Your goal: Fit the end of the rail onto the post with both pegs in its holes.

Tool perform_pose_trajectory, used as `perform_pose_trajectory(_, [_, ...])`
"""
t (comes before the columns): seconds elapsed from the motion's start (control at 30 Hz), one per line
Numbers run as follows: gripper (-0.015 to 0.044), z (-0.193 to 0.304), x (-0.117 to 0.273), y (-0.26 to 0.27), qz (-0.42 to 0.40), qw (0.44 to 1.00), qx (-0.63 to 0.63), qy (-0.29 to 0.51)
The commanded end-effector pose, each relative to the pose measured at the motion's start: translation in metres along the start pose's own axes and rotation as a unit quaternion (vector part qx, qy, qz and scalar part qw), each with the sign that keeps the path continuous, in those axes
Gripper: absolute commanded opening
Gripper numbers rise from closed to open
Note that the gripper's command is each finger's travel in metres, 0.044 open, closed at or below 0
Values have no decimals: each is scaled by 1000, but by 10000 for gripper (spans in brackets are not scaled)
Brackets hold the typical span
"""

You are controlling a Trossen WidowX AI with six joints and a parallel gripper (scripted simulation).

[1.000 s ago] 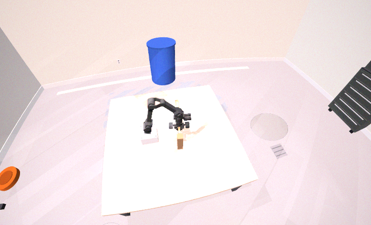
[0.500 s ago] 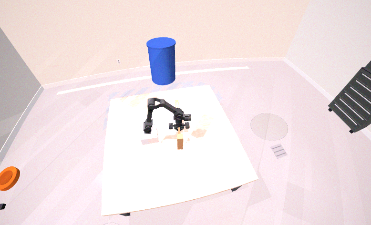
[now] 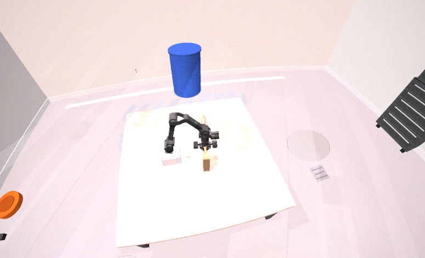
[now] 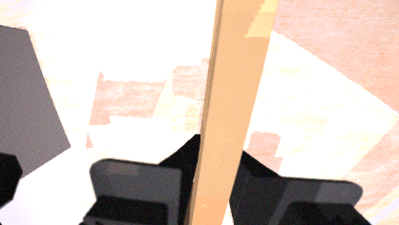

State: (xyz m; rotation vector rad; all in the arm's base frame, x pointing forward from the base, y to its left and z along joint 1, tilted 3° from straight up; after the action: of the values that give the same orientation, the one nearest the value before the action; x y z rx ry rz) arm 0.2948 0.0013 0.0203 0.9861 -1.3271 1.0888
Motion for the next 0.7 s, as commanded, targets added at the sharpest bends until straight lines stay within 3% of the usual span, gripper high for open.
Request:
perform_pose_trajectory(0.0, [0,2,1,0,0,1000,1,0])
perform_pose_trajectory(0.67, [0,8,0,-2,0,1000,1,0])
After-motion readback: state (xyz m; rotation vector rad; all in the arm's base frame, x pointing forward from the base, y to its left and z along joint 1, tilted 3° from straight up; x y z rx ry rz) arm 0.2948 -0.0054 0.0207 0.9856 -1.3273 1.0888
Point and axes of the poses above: the point midway between the two fingers, 35 mm back from their tips, its own x axis back along the fingers, its own y axis across the jaws, z = x × y, the point moved 1 cm from there along x, back along the fingers, and after that the axes turned 12 degrees about -x, right-handed, at the moved point
